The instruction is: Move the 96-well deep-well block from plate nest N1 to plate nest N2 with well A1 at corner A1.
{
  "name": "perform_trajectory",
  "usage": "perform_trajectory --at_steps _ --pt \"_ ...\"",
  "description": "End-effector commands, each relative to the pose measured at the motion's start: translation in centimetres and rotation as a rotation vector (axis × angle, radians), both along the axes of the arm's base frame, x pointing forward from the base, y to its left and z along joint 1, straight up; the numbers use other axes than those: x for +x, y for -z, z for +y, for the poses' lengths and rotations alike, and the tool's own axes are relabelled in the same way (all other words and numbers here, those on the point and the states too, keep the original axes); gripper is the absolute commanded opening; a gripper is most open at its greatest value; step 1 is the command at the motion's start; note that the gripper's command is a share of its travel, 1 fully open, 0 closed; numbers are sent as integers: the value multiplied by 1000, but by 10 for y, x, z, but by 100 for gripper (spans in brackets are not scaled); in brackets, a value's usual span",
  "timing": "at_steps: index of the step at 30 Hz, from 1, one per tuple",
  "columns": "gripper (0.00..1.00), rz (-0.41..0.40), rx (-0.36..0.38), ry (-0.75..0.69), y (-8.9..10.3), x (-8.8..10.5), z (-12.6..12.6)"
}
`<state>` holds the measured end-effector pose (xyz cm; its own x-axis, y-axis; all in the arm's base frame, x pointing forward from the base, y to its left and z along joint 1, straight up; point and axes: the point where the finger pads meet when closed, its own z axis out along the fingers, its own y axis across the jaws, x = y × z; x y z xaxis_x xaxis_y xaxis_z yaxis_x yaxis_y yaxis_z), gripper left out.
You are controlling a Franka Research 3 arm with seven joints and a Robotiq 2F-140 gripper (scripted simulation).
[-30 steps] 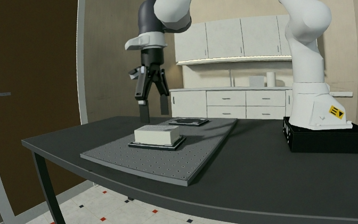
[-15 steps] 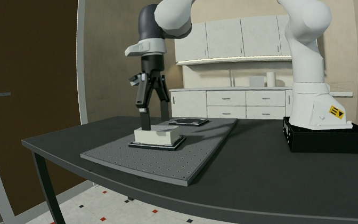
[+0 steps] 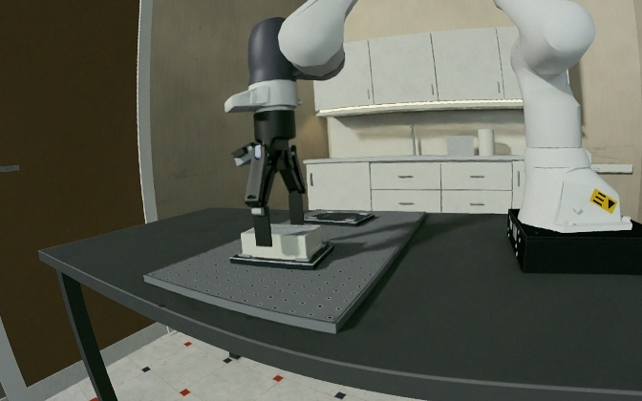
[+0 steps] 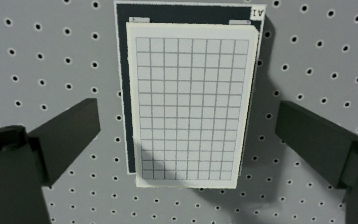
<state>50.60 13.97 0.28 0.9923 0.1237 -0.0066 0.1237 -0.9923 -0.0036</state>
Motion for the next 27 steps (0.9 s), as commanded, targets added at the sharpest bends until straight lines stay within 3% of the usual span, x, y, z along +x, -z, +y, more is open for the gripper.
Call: perform_trajectory --at_steps 1,25,26,27 --pt "100 -8 0 6 6 3 0" --pt "100 -8 0 6 13 3 0" --pt "63 -8 0 6 13 3 0" --pt "63 -8 0 6 13 3 0"
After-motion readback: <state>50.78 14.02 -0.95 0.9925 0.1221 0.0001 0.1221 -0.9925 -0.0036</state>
